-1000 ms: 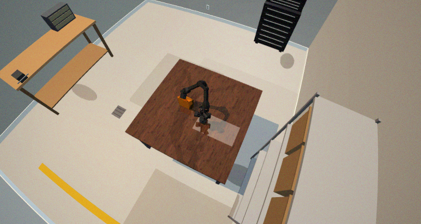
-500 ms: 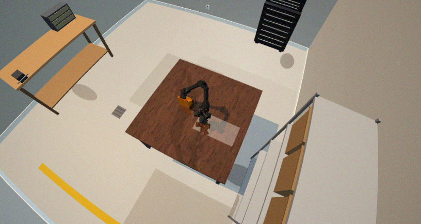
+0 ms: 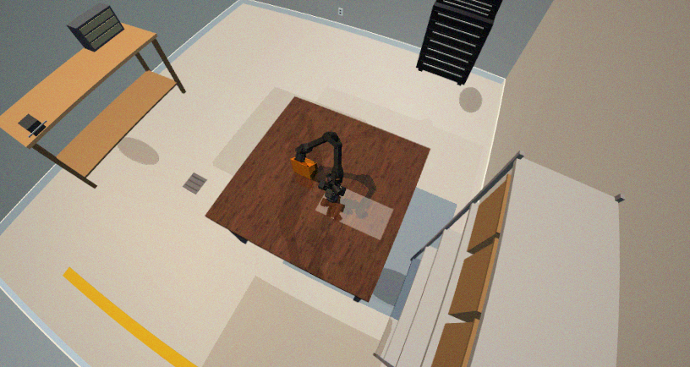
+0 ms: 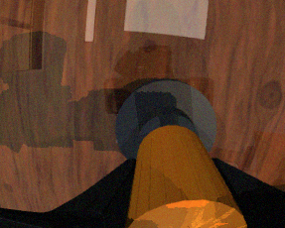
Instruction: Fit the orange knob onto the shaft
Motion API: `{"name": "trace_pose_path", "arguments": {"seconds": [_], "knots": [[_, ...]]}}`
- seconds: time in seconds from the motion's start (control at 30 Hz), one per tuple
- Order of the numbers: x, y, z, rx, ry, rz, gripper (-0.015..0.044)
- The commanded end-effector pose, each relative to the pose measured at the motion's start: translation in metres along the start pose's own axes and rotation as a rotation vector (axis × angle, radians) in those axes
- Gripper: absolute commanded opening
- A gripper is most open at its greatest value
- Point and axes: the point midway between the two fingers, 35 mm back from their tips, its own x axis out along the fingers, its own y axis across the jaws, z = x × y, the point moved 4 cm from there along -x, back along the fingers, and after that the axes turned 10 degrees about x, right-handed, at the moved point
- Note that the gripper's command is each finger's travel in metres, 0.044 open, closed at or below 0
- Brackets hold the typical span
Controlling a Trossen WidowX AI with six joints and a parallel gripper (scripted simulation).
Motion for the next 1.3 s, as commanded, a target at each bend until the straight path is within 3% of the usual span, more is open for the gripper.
{"name": "trace_pose_path", "arguments": {"seconds": [0.0, 0.87, 1.27], "knots": [[0.0012, 0.0001, -0.0003, 0.011, 0.0, 0.001, 0.0], [-0.0034, 0.0007, -0.0003, 0.011, 0.0, 0.001, 0.0], [-0.0002, 0.0, 0.0006, 0.221, 0.0, 0.001, 0.0]]}}
